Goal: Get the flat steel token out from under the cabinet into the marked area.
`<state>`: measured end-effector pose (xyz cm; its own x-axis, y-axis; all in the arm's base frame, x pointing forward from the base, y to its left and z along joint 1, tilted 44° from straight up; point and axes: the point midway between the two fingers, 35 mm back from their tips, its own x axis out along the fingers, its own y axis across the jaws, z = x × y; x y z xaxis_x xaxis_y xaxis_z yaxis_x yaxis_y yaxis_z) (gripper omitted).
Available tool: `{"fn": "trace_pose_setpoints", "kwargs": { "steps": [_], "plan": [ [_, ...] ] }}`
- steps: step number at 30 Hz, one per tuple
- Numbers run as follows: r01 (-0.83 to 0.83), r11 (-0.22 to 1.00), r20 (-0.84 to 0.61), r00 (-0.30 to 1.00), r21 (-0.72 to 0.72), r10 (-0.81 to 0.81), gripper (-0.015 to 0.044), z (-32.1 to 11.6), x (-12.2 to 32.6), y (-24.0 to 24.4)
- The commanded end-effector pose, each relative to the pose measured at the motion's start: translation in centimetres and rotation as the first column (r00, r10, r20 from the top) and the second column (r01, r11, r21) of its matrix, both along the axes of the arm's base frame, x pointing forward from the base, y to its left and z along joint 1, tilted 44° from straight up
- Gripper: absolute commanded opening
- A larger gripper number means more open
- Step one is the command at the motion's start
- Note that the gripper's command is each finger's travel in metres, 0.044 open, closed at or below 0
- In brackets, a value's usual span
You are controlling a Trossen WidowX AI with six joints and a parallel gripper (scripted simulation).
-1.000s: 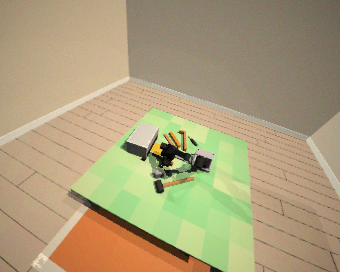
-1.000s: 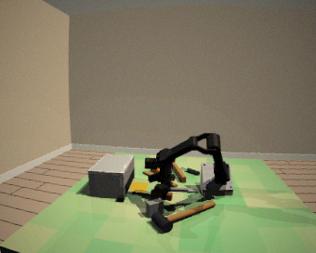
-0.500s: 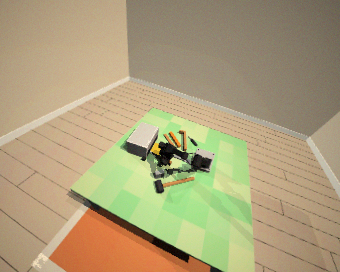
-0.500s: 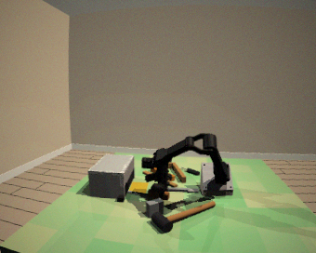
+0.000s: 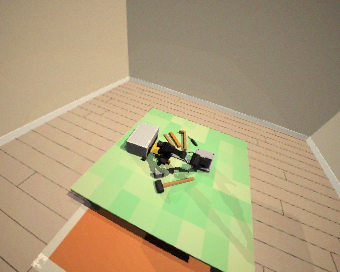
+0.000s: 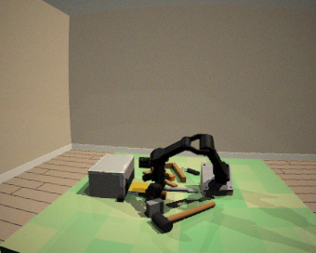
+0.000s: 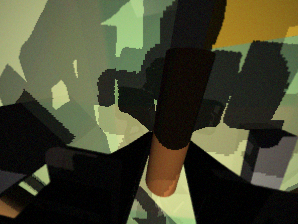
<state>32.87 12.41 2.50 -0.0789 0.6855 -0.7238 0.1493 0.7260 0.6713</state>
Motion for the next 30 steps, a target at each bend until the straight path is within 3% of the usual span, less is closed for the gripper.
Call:
{"fn": "trace_pose_setpoints", "kwargs": {
  "steps": [1, 30],
  "plan": [
    [-0.005, 1.0, 0.009, 1.0, 0.003, 0.005, 0.0, 0.0, 0.6, 0.0],
    [-0.005, 1.0, 0.011, 1.0, 0.003, 0.005, 0.0, -0.3, 3.4, -0.1]
  ]
}}
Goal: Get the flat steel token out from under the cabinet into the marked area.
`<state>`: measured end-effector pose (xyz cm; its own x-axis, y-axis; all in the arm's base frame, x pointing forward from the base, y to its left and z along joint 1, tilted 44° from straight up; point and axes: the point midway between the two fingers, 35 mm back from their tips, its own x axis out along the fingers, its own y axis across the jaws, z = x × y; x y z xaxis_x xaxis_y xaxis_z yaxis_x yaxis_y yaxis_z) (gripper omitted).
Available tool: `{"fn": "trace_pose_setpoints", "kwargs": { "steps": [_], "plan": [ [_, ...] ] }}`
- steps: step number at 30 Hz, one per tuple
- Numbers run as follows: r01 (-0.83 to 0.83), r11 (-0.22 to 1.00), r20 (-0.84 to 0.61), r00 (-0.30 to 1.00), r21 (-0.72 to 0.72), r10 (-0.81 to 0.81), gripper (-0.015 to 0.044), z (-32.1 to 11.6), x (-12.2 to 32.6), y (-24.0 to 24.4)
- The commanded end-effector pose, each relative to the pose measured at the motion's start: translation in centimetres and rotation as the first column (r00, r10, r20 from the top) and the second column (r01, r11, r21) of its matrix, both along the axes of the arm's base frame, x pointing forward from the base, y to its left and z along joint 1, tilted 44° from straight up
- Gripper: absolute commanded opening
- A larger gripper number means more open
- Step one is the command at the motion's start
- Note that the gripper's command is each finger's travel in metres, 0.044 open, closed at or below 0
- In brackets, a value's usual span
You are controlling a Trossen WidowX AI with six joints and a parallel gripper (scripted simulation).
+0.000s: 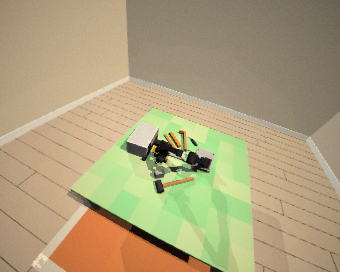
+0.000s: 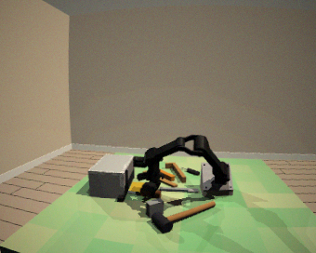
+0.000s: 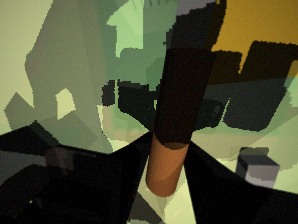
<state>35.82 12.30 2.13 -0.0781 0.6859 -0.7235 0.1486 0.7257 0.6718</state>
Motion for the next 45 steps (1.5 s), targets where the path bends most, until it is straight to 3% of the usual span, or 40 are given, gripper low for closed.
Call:
{"fn": "trace_pose_setpoints", "kwargs": {
  "steps": [1, 45],
  "plan": [
    [-0.005, 1.0, 0.01, 1.0, 0.002, 0.005, 0.0, 0.0, 0.6, 0.0],
    [-0.005, 1.0, 0.012, 1.0, 0.002, 0.005, 0.0, -0.4, 4.4, -0.1]
  ]
}}
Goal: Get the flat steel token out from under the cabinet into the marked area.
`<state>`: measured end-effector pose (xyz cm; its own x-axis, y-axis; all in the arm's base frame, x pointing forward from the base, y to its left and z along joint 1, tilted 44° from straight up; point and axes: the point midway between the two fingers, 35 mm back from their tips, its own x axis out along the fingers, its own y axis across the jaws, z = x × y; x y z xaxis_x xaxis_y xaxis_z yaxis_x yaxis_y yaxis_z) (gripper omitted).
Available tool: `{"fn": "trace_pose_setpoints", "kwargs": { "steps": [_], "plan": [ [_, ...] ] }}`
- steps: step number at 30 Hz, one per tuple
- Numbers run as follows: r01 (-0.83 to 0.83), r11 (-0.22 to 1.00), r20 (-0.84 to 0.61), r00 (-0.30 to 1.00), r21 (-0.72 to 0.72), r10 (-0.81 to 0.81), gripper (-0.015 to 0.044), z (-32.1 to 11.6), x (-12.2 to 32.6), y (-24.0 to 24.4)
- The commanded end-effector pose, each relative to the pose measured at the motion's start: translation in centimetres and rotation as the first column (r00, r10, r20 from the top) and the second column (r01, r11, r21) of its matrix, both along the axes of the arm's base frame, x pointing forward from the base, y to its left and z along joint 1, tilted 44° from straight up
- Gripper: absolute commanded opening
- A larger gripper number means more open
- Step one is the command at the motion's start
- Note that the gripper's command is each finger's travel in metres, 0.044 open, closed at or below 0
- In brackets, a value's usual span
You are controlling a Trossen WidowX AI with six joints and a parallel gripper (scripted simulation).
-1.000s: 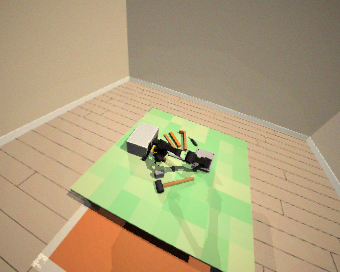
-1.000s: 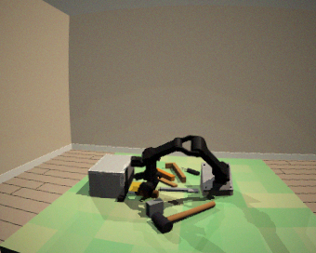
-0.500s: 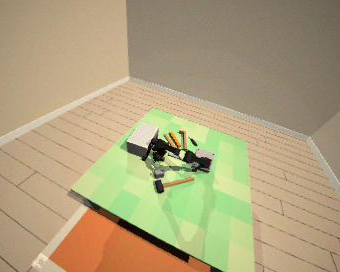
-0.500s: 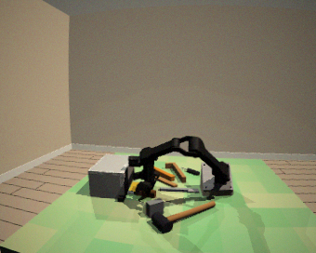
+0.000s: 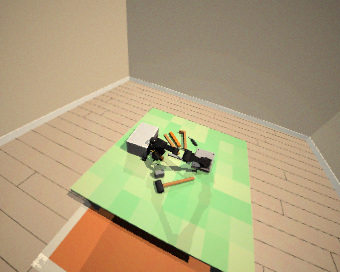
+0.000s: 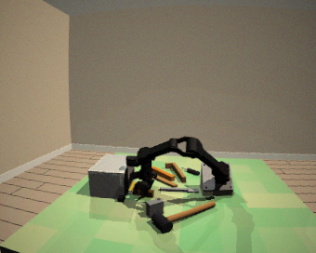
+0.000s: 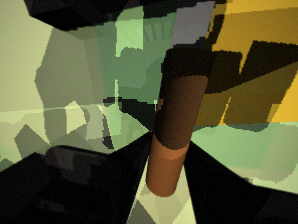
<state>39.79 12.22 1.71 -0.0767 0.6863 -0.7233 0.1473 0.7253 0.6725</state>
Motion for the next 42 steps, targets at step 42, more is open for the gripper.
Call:
{"fn": "trace_pose_setpoints", "kwargs": {
  "steps": [42],
  "plan": [
    [-0.005, 1.0, 0.011, 1.0, 0.0, 0.005, 0.0, -2.9, 0.5, -2.9]
  ]
}}
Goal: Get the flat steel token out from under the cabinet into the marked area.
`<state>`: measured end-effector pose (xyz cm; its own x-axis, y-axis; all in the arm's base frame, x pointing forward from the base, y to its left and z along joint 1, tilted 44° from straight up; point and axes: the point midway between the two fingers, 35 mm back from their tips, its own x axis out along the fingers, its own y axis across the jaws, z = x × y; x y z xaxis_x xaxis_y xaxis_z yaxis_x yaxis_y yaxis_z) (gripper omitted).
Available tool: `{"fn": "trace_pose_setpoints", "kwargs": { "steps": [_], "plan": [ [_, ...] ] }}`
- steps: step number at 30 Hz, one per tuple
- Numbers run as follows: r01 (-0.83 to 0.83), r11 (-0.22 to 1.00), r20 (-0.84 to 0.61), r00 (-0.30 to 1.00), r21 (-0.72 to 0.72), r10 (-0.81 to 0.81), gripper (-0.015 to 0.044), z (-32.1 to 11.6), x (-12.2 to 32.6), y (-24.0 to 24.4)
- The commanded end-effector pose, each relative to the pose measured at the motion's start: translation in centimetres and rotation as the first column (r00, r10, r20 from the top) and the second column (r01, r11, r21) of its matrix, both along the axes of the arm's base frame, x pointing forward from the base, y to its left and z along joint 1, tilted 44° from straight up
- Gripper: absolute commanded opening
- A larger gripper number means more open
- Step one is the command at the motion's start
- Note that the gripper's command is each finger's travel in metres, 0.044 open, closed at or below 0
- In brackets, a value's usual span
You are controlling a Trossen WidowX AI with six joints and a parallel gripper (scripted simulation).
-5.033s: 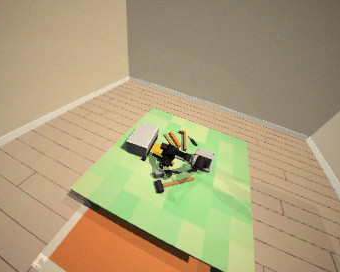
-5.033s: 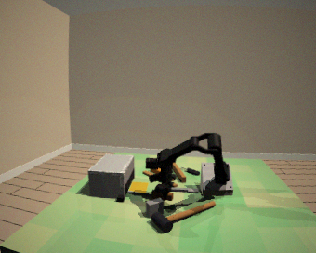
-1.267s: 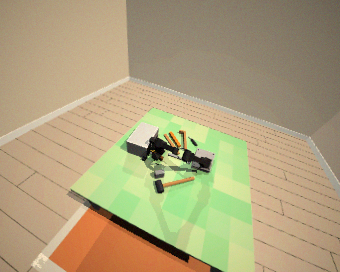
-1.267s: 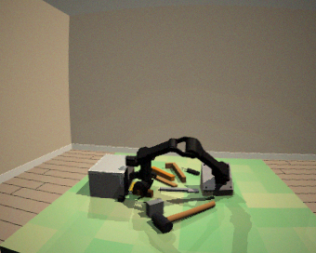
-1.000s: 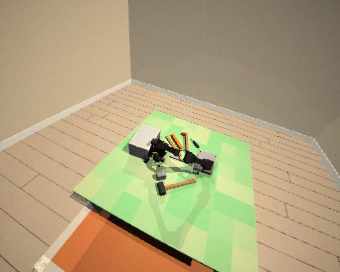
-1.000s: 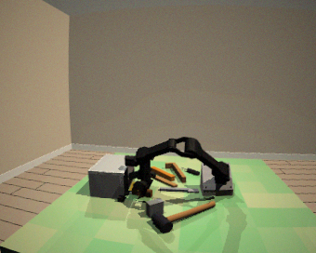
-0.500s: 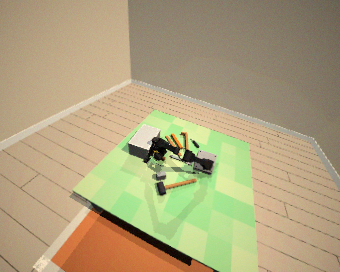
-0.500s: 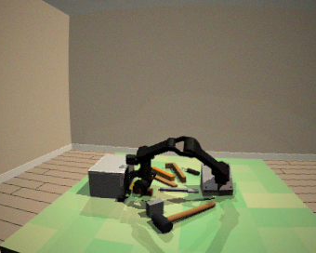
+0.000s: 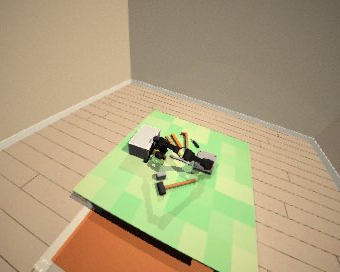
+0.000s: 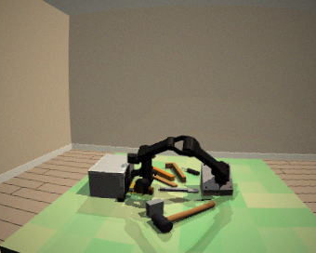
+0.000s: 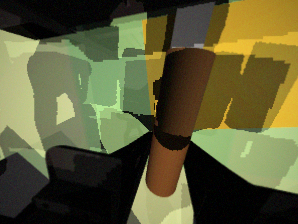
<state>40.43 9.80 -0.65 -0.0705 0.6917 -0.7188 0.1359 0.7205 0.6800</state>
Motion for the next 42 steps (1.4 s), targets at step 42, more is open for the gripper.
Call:
{"fn": "trace_pose_setpoints", "kwargs": {
  "steps": [42],
  "plan": [
    [-0.001, 1.0, -0.004, 1.0, -0.008, 0.001, 0.0, 0.1, -3.1, -0.1]
  ]
}}
